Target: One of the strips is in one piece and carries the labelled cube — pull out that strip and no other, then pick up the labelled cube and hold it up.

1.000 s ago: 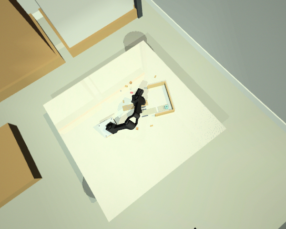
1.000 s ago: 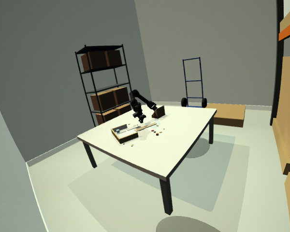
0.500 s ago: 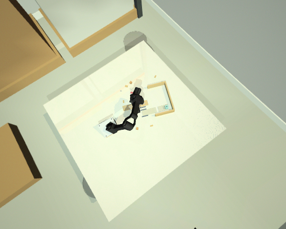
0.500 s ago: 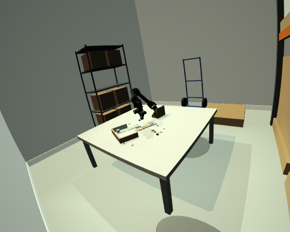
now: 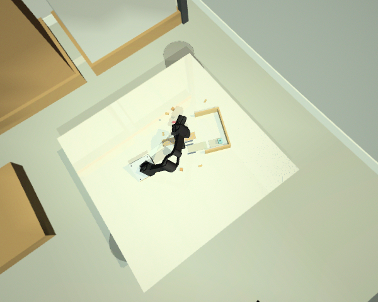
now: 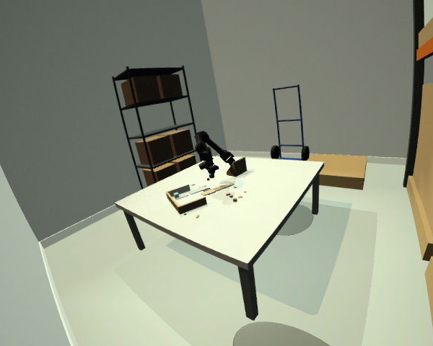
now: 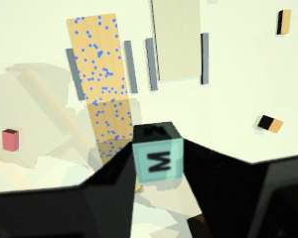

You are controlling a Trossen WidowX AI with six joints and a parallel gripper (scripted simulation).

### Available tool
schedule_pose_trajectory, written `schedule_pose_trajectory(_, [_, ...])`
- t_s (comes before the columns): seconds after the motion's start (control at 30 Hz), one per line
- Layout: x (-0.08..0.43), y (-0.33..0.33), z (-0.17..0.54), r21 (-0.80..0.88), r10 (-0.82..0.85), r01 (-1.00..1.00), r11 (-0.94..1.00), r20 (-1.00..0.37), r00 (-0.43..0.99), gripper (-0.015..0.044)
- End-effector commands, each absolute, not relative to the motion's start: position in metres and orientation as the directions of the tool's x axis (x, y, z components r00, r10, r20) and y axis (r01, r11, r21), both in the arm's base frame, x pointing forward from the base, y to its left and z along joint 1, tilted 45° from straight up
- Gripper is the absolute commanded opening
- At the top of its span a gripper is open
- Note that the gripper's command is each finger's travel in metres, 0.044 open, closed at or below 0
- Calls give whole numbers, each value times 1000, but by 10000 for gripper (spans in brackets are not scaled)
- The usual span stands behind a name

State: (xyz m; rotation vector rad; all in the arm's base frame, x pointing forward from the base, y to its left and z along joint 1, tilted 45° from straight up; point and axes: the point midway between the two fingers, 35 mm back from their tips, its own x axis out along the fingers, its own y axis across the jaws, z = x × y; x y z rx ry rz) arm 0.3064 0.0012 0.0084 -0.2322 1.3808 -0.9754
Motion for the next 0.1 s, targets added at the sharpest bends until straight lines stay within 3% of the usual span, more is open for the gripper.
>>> schedule_pose_trajectory(0.0, [306, 2, 9, -658, -689, 444, 608, -716, -116, 0])
schedule_pose_trajectory(0.07, [306, 2, 9, -658, -689, 444, 608, -716, -116, 0])
